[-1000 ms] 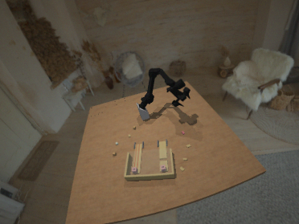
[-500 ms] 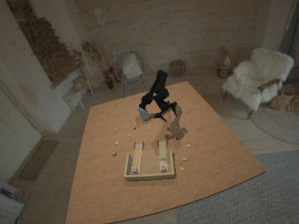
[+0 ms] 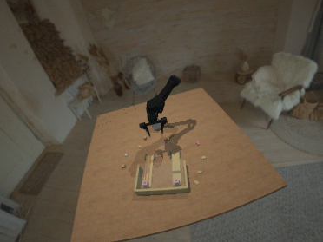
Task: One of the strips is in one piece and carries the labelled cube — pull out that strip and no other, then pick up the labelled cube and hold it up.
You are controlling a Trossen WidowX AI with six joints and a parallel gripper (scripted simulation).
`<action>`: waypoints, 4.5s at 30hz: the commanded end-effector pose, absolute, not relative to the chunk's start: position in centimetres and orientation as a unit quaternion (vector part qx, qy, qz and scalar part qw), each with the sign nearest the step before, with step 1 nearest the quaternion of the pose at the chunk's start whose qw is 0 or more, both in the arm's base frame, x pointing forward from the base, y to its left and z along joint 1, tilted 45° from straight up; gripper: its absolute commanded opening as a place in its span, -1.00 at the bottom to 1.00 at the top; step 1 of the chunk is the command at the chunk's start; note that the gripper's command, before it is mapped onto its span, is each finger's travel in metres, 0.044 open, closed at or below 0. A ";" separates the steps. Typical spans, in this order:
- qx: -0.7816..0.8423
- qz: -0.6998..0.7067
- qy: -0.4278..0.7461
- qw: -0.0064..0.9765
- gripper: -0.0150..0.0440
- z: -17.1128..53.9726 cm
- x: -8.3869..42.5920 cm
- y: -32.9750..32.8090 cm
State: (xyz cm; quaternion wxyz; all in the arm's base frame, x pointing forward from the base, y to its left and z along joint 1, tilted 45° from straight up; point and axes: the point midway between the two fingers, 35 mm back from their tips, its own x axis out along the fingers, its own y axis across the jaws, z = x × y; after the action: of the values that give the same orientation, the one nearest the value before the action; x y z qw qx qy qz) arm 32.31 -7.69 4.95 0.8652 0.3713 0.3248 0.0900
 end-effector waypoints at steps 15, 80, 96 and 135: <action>0.366 0.083 0.384 0.844 0.42 2.1 33.6 -9.0; 0.332 0.184 0.704 0.600 -0.49 -13.0 36.0 -3.3; 0.333 0.185 0.703 0.600 -0.49 -14.8 35.7 -1.8; 0.333 0.185 0.703 0.600 -0.49 -14.9 35.7 -1.7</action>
State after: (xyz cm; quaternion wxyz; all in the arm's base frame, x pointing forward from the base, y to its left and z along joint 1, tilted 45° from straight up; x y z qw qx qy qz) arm 35.82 -1.84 -14.86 0.6021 0.3303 0.7028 0.1858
